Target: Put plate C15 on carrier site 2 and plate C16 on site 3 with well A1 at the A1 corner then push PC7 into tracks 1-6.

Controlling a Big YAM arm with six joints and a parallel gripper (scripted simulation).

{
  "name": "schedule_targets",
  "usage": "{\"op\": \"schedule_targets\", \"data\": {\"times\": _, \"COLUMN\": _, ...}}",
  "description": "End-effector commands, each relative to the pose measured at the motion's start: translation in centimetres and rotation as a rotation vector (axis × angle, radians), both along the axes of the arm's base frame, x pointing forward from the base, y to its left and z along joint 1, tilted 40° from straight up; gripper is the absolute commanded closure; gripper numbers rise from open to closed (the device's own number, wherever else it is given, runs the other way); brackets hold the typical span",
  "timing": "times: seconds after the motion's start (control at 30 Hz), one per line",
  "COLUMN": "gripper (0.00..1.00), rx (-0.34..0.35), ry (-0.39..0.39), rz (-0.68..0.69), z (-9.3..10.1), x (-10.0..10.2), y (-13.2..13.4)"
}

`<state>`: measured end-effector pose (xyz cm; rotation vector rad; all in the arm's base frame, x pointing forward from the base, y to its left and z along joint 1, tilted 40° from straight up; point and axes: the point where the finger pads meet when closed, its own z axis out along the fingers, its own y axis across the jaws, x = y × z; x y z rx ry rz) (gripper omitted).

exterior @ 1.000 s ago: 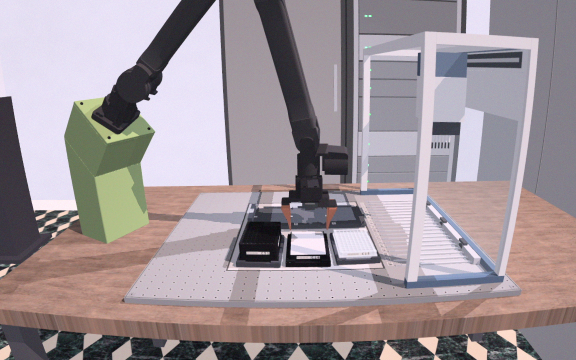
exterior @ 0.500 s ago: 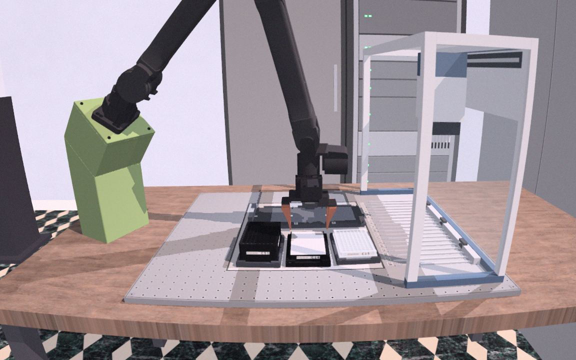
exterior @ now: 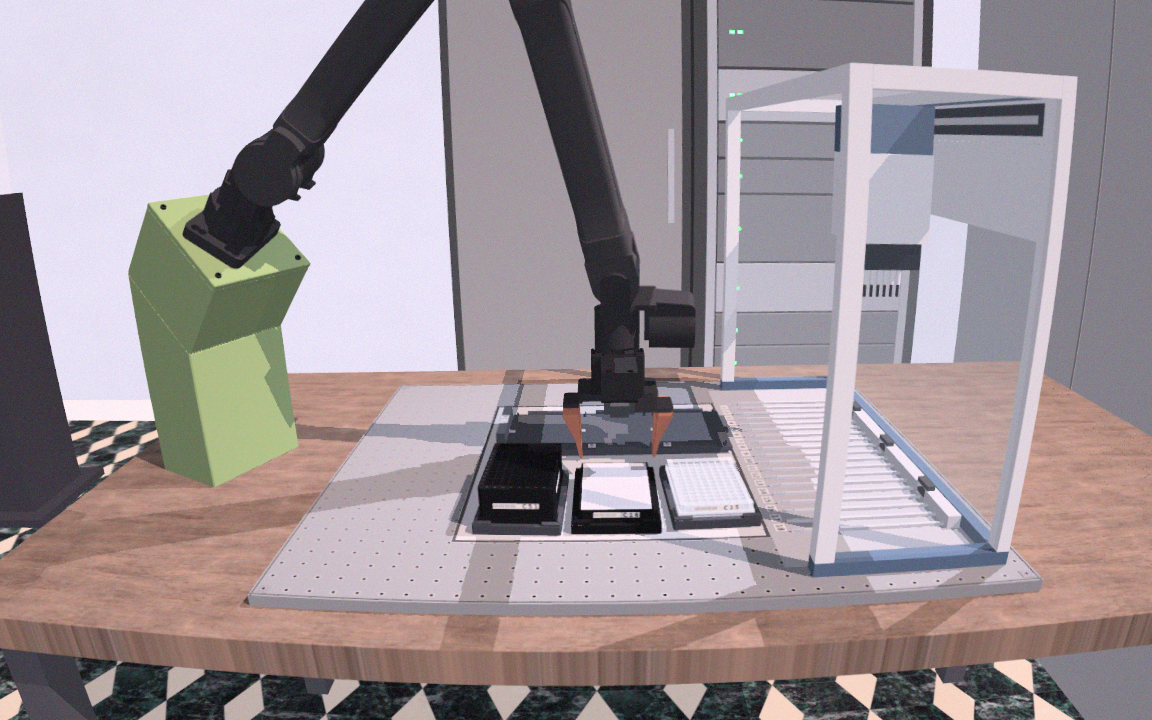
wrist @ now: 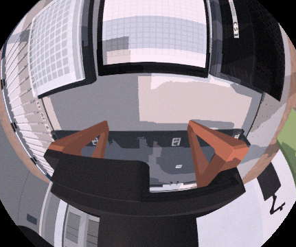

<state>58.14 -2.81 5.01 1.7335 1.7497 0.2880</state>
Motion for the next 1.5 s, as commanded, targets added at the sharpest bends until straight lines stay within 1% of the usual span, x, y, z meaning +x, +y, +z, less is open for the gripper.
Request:
{"op": "schedule_targets", "data": {"times": 0.0, "gripper": 0.0, "rx": 0.013, "ry": -0.017, "rz": 0.026, "z": 0.2, "x": 1.0, "y": 2.1}}
{"op": "schedule_targets", "data": {"times": 1.47, "gripper": 0.0, "rx": 0.012, "ry": -0.015, "rz": 0.027, "z": -0.2, "x": 1.0, "y": 3.3}}
